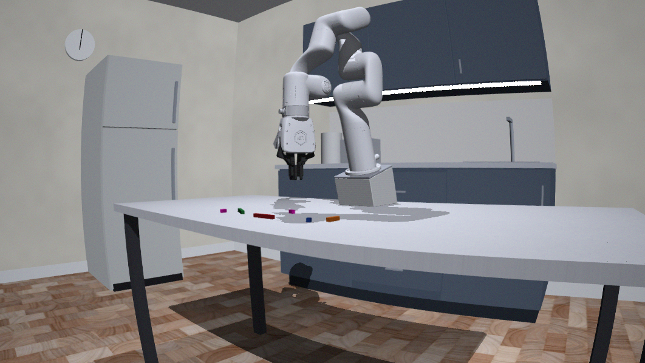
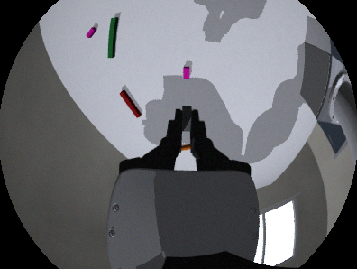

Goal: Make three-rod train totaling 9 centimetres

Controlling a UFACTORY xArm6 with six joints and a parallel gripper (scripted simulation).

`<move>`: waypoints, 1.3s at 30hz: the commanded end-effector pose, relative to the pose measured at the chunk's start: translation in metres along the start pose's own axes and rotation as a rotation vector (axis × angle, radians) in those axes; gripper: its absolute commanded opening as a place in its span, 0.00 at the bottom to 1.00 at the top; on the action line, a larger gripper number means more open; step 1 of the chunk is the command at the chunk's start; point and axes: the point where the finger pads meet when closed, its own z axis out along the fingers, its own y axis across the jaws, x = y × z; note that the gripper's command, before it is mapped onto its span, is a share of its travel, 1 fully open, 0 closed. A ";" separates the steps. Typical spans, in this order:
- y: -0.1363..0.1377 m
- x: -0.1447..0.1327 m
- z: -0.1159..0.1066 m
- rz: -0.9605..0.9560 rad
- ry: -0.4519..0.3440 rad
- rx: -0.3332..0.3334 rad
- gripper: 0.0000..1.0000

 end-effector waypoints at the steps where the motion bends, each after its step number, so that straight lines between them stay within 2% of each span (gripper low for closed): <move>1: -0.001 -0.001 0.010 0.000 0.000 0.002 0.04; 3: -0.001 -0.001 0.014 0.000 0.000 0.002 0.04; 12: -0.001 -0.001 0.064 0.000 0.000 0.002 0.04; 15: -0.001 -0.001 0.073 0.000 0.000 0.002 0.04; 39: -0.001 -0.002 0.082 0.000 0.000 0.002 0.04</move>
